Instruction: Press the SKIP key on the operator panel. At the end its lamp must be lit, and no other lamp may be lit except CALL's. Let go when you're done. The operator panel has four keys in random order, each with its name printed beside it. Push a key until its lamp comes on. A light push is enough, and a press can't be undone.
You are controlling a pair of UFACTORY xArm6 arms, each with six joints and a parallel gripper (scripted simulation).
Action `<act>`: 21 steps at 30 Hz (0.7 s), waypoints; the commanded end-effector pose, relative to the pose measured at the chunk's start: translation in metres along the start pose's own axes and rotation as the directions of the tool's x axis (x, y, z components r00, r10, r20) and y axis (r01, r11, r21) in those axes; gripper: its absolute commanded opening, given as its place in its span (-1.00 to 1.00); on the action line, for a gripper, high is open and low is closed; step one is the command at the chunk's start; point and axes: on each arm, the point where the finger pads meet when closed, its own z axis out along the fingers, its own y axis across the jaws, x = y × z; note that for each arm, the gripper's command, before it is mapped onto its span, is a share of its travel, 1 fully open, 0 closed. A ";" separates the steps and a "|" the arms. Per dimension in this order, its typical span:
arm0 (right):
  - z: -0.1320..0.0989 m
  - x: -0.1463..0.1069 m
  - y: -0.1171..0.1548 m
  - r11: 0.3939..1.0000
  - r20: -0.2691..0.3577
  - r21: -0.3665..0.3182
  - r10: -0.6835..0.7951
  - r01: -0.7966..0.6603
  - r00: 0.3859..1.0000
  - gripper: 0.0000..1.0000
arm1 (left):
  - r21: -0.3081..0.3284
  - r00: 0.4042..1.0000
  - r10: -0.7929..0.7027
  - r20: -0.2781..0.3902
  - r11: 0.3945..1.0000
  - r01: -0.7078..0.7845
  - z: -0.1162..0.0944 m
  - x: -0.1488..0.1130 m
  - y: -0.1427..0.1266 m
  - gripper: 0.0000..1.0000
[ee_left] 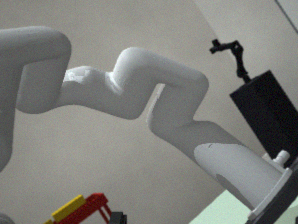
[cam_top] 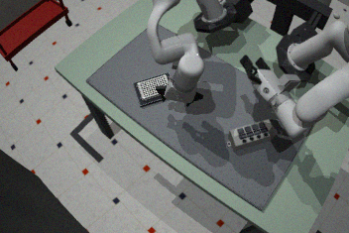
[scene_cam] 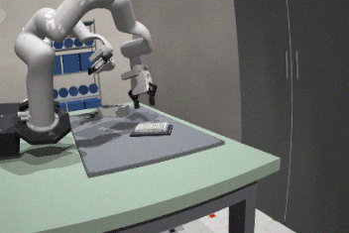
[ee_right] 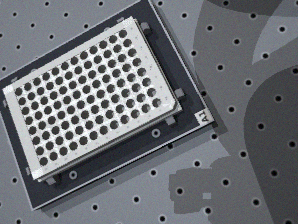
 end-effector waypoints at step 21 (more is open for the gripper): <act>-0.002 -0.001 -0.001 1.000 0.004 0.000 0.002 -0.002 1.000 1.00 | -0.305 0.986 -0.058 0.157 0.947 0.104 -0.053 0.044 0.029 1.00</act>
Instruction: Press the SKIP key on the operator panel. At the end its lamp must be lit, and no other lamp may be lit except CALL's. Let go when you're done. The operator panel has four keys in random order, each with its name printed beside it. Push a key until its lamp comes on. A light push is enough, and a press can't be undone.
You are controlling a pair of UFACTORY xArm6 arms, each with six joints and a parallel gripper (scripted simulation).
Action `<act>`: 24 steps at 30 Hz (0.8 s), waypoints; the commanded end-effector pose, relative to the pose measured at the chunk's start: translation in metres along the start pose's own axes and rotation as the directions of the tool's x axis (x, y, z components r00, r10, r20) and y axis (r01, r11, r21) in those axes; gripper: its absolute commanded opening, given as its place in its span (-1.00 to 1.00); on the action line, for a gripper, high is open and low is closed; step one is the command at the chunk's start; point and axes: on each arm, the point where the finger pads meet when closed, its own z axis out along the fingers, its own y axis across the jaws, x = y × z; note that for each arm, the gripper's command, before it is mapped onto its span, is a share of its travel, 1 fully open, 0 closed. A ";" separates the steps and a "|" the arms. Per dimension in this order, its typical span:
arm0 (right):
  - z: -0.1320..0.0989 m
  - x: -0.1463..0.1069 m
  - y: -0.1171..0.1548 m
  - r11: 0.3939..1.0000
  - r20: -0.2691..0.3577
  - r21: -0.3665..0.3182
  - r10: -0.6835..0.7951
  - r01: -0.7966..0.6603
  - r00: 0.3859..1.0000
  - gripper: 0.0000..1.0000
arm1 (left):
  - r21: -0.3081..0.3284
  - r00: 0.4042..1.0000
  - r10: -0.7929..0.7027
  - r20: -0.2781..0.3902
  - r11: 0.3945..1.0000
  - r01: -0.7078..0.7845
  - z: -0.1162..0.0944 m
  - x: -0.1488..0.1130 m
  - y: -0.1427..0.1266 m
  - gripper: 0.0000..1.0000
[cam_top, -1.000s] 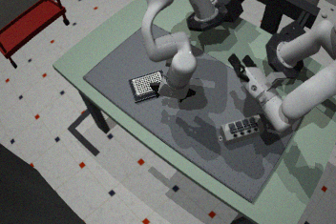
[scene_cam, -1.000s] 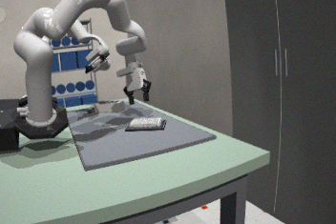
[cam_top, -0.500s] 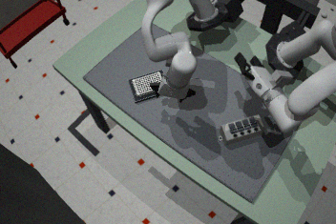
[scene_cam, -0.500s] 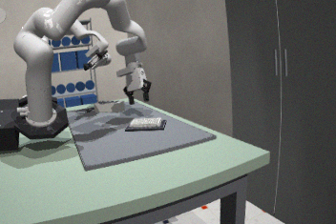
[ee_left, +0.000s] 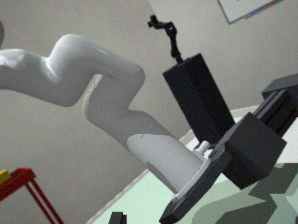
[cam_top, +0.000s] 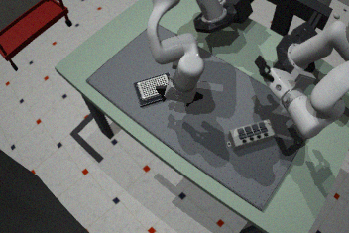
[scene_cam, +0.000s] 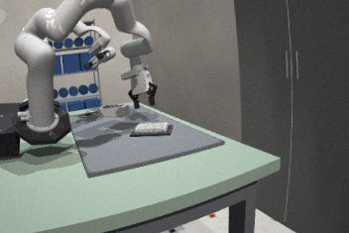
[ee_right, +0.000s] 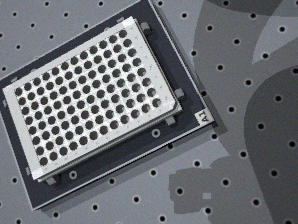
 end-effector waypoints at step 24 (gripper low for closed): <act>-0.002 -0.001 -0.001 1.000 0.004 0.000 0.002 -0.002 1.000 1.00 | -0.294 0.901 -0.173 0.397 0.906 0.304 -0.095 0.043 0.073 1.00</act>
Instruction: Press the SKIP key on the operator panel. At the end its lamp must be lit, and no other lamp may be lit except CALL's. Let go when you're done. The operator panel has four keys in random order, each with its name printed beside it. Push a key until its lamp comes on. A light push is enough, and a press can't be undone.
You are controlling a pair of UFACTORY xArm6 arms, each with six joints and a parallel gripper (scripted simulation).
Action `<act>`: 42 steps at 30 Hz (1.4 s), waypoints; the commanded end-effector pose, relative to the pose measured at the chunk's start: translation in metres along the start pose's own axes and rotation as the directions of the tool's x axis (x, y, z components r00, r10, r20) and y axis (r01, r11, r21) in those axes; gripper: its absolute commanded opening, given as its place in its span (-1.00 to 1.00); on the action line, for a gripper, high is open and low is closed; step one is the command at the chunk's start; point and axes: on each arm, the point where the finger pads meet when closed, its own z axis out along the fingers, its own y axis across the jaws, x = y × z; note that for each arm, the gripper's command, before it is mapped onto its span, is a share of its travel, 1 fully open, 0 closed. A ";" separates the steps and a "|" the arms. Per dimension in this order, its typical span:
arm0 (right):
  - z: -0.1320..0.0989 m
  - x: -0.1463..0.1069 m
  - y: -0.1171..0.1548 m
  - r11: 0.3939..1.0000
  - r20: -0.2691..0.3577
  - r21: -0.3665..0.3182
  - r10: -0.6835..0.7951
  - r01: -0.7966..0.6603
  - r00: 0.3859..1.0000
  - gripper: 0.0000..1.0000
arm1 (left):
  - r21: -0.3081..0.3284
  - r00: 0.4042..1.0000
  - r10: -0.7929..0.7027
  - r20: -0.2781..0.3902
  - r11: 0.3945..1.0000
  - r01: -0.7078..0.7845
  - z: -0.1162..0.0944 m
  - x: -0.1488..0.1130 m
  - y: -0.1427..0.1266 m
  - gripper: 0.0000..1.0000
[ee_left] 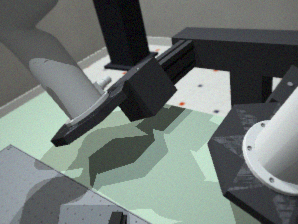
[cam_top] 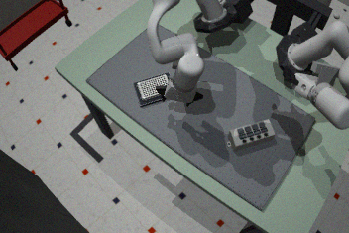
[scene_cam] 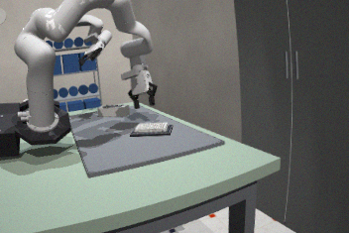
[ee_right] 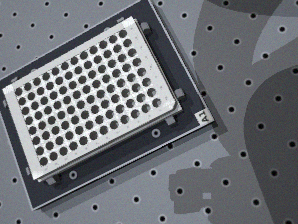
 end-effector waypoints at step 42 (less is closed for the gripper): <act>-0.002 -0.001 -0.001 1.000 0.004 0.000 0.002 -0.002 1.000 1.00 | -0.010 0.668 -0.456 0.588 0.822 0.569 -0.130 0.021 0.154 1.00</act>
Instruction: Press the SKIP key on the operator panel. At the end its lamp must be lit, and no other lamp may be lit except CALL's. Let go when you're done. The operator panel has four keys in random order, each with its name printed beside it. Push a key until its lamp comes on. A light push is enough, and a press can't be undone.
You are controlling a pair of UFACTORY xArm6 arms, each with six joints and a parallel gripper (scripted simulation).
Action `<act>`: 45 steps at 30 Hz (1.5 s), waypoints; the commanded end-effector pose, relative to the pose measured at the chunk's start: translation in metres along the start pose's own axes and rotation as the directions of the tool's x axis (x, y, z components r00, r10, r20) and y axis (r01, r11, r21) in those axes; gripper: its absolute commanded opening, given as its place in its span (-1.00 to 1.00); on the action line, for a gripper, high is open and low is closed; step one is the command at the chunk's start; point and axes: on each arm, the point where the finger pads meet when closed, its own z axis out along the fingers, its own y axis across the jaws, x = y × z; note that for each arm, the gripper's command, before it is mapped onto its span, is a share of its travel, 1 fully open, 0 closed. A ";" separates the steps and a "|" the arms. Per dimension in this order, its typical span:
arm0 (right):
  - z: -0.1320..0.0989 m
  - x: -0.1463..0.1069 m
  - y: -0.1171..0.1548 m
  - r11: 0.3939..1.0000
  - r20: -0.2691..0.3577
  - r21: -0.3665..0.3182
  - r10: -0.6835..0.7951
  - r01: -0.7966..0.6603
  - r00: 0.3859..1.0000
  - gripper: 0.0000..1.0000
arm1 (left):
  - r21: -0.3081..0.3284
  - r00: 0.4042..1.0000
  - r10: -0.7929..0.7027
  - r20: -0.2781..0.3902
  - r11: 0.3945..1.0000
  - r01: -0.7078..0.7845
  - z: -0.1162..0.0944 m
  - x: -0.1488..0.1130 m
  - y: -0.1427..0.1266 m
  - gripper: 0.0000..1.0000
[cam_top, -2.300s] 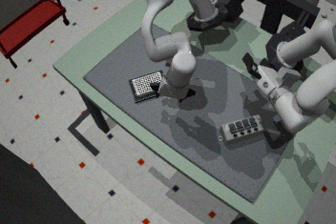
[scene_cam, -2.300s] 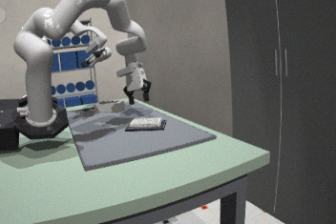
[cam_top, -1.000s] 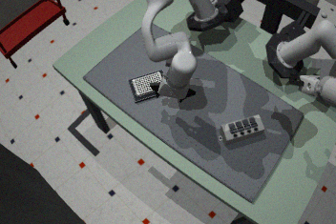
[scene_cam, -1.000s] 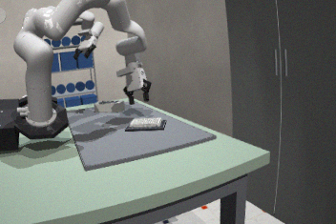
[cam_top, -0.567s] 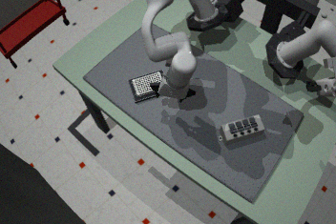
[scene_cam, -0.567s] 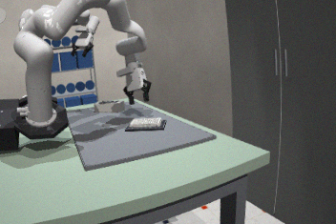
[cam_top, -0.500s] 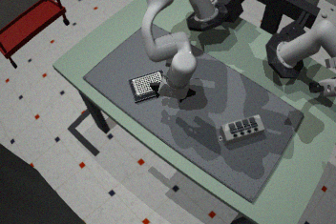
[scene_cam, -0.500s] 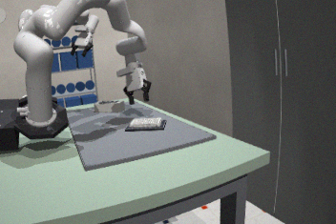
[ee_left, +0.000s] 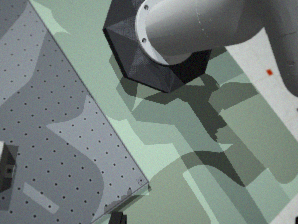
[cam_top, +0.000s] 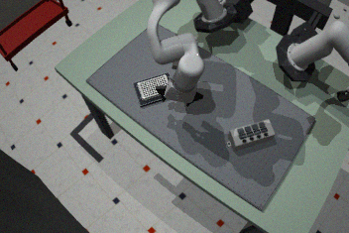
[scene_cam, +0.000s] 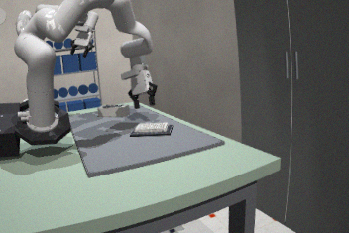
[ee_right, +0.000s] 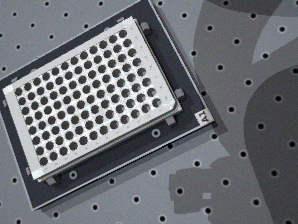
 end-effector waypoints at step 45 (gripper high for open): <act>-0.002 -0.001 -0.001 1.000 0.004 0.000 0.002 -0.002 1.000 1.00 | 0.003 0.994 -0.054 0.098 0.999 0.054 -0.017 -0.006 0.015 1.00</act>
